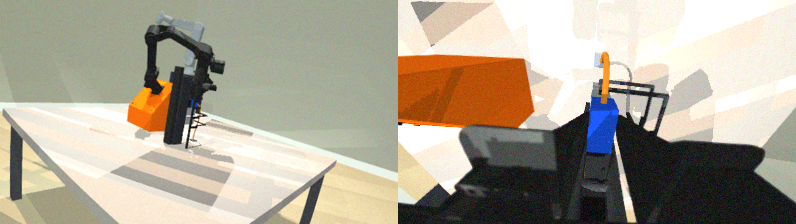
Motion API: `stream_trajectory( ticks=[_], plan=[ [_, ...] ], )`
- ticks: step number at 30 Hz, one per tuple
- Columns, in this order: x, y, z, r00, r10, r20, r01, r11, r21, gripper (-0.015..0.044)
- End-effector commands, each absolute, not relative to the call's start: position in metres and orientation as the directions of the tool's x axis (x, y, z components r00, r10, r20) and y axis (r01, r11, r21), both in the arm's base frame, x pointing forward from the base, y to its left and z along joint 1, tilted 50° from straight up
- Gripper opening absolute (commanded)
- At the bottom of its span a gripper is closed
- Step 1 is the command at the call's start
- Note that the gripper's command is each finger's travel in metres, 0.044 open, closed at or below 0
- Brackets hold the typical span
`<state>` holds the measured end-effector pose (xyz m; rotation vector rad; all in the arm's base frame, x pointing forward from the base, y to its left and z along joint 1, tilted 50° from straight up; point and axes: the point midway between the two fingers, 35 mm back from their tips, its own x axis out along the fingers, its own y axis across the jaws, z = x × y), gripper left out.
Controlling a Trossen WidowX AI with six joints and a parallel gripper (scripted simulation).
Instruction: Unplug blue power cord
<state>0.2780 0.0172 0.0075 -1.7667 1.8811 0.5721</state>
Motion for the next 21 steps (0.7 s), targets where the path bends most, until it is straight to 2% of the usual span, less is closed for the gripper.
stream_trajectory(
  ticks=[1,11,17,21],
  plan=[
    [0.282,0.041,-0.012,-0.032,-0.751,-0.659,-0.997,0.072,-0.034,0.0000],
    [0.282,0.054,-0.022,-0.032,-0.751,-0.660,-0.997,0.071,-0.033,0.0000],
    [0.282,0.047,-0.016,-0.031,-0.750,-0.661,-0.997,0.074,-0.037,0.0157],
    [0.282,0.047,-0.016,-0.031,-0.750,-0.661,-0.997,0.074,-0.037,0.0160]
  ],
)
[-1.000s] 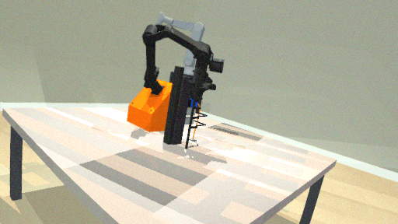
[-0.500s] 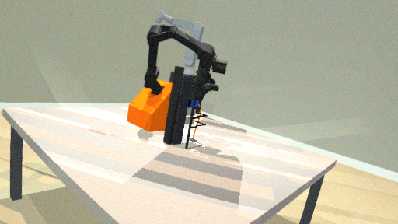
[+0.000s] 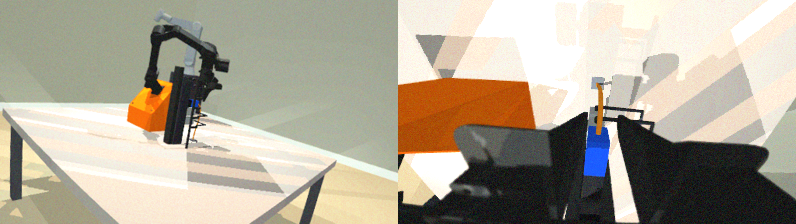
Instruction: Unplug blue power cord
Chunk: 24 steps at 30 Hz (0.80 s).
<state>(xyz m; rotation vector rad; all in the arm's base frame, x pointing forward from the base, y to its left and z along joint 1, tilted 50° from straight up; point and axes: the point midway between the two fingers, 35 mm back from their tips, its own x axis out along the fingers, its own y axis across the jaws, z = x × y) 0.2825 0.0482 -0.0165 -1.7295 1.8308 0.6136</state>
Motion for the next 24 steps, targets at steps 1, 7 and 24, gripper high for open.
stream_trajectory(
  ticks=[1,7,24],
  plan=[
    [0.282,0.047,-0.016,-0.031,-0.750,-0.661,-0.997,0.074,-0.037,0.0160],
    [0.283,0.051,-0.014,-0.033,-0.753,-0.657,-0.997,0.072,-0.033,0.0160],
    [0.281,0.040,0.002,-0.034,-0.754,-0.656,-0.997,0.071,-0.031,0.0160]
  ],
)
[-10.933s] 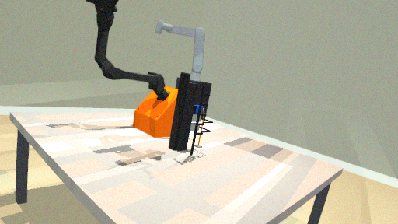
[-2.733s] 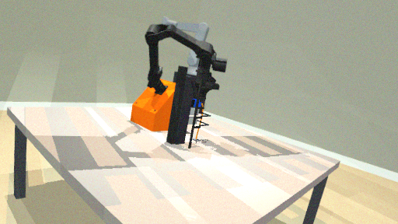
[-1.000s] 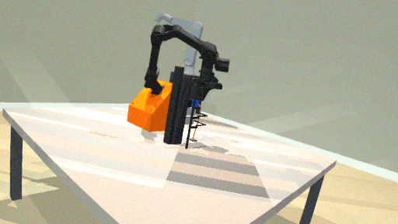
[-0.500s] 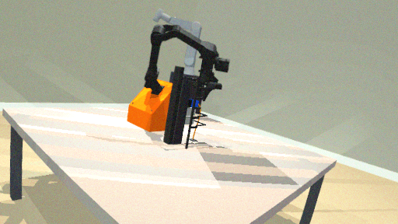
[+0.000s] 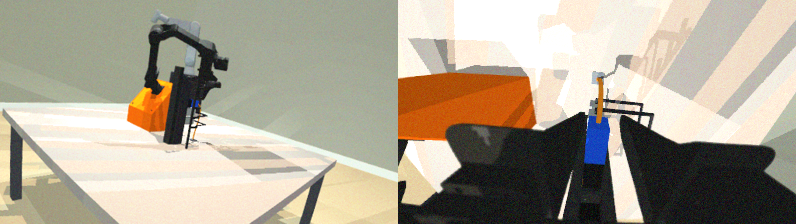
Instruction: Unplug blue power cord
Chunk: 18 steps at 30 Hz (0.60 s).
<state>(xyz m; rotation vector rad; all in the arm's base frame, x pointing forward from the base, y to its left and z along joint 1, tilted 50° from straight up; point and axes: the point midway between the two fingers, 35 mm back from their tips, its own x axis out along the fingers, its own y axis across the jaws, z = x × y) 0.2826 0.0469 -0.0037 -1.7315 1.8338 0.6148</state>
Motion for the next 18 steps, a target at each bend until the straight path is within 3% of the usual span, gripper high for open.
stream_trajectory(
  ticks=[1,18],
  plan=[
    [0.280,0.039,0.003,-0.034,-0.754,-0.656,-0.997,0.071,-0.031,0.0160],
    [0.277,0.026,0.018,-0.034,-0.755,-0.654,-0.997,0.071,-0.030,0.0160]
  ],
)
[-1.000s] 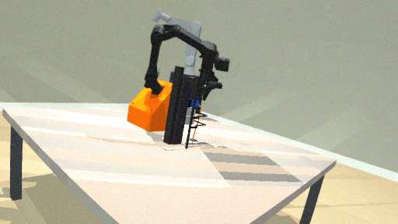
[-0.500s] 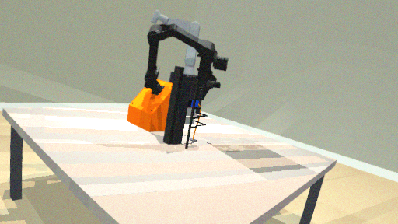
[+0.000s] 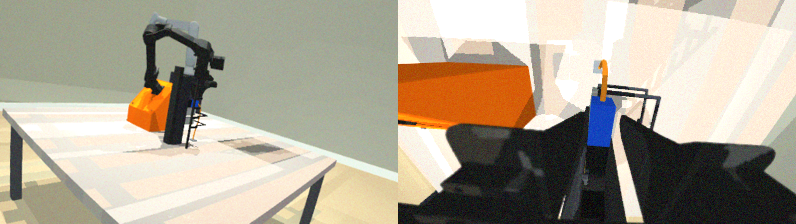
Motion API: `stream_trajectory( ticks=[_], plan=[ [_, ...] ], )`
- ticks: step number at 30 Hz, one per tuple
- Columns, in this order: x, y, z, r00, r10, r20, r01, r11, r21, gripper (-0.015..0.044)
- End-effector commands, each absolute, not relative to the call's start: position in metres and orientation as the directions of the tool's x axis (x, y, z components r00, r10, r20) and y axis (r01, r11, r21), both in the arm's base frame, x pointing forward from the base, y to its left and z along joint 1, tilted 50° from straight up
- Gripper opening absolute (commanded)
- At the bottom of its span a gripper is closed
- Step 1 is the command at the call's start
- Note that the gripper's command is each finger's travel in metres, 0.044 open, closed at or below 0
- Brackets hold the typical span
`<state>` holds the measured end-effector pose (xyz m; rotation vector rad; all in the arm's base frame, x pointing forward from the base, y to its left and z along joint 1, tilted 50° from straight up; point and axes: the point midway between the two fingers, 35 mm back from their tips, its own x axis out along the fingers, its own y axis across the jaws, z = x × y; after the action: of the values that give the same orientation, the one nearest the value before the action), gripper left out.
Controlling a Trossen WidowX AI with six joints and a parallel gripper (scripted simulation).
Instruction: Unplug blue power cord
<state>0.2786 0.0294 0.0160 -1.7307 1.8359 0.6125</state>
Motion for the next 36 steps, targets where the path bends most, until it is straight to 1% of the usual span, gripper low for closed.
stream_trajectory(
  ticks=[1,20,24,32,36],
  plan=[
    [0.2767,0.0257,0.0181,-0.034,-0.755,-0.654,-0.997,0.071,-0.030,0.0160],
    [0.2763,0.0166,0.0103,-0.034,-0.756,-0.654,-0.997,0.071,-0.030,0.0160],
    [0.2774,0.0191,0.0110,-0.032,-0.752,-0.658,-0.997,0.073,-0.036,0.0055],
    [0.2774,0.0191,0.0110,-0.032,-0.752,-0.658,-0.997,0.073,-0.036,0.0002],
    [0.2779,0.0209,0.0092,-0.032,-0.752,-0.658,-0.997,0.073,-0.036,0.0000]
  ],
)
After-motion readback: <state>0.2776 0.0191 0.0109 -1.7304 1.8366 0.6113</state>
